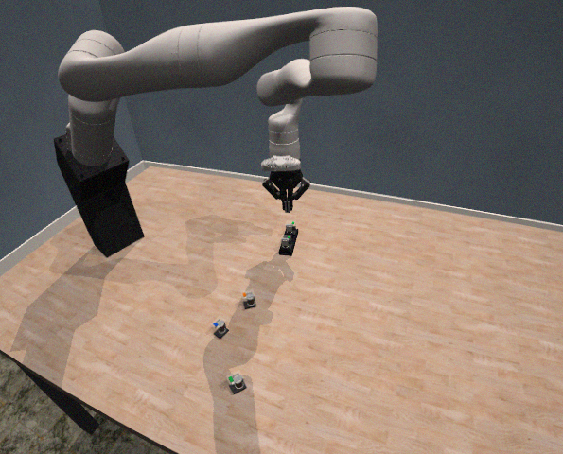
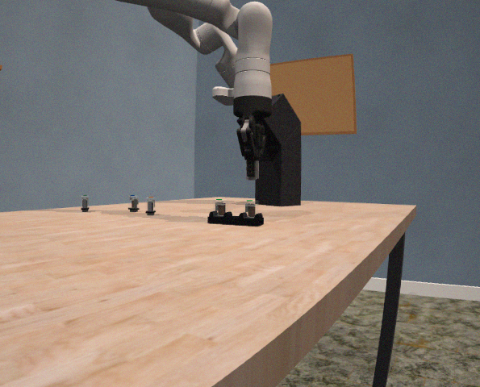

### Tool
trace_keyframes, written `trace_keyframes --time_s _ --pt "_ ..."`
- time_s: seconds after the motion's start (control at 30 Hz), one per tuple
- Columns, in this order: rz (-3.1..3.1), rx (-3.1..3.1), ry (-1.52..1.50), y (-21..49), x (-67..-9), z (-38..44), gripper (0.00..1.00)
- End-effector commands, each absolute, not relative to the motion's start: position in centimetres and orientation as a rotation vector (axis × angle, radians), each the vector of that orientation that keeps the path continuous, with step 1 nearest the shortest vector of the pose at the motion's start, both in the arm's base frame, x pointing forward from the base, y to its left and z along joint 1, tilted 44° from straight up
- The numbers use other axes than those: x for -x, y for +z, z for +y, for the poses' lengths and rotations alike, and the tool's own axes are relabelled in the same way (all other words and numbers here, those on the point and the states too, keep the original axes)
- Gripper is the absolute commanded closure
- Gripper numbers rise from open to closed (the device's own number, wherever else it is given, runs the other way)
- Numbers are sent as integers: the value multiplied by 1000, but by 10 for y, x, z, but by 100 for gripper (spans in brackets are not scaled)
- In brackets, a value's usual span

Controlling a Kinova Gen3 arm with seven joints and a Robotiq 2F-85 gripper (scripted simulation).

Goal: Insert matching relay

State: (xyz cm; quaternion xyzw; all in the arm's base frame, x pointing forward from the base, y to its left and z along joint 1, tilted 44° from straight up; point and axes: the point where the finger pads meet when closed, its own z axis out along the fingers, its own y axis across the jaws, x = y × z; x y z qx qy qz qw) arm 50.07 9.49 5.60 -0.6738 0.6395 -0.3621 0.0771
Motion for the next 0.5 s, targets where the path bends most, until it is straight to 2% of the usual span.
trace_keyframes --time_s 0.0,0.47 --pt "1917 2014 -1091 60 -501 90 100" --pt "1785 2199 -1124 75 -488 38 100"
